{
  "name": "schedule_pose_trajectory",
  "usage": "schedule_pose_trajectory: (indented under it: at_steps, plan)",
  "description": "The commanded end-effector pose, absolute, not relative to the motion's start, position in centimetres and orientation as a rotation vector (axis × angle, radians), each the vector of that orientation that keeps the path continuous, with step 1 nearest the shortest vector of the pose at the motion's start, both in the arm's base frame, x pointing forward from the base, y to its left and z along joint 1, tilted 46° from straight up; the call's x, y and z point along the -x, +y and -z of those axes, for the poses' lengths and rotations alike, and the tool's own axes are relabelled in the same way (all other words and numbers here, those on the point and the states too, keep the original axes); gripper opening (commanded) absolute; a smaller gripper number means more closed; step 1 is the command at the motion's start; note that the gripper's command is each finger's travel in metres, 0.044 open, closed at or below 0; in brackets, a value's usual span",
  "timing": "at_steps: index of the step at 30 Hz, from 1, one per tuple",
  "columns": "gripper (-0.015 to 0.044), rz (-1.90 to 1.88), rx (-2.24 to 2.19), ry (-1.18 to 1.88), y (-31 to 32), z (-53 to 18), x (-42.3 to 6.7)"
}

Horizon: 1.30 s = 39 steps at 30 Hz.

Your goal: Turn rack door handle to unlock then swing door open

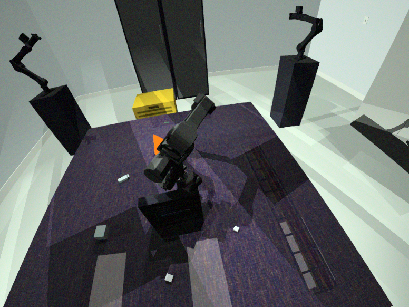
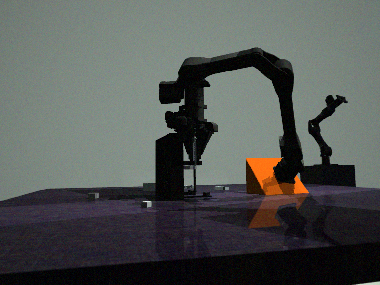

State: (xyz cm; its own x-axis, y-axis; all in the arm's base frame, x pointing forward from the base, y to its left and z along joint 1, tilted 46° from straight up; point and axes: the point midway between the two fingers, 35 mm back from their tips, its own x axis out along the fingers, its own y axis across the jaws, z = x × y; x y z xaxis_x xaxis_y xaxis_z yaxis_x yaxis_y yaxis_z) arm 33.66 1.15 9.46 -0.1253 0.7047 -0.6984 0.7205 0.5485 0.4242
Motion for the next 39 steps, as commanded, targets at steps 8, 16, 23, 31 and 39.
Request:
schedule_pose_trajectory:
  at_steps: [8, 16, 23, 31, 39]
  plan:
    - [0.0282, 0.576, -1.548, 1.895, 1.14, -9.43, -33.74]
    - [0.0282, 0.862, -1.715, 1.876, 1.14, -9.43, -33.74]
    - [0.0275, 0.862, -1.715, 1.876, 1.14, -9.43, -33.74]
    - [0.0222, 0.862, -1.715, 1.876, 1.14, -9.43, -33.74]
    - [0.0169, 0.862, -1.715, 1.876, 1.14, -9.43, -33.74]
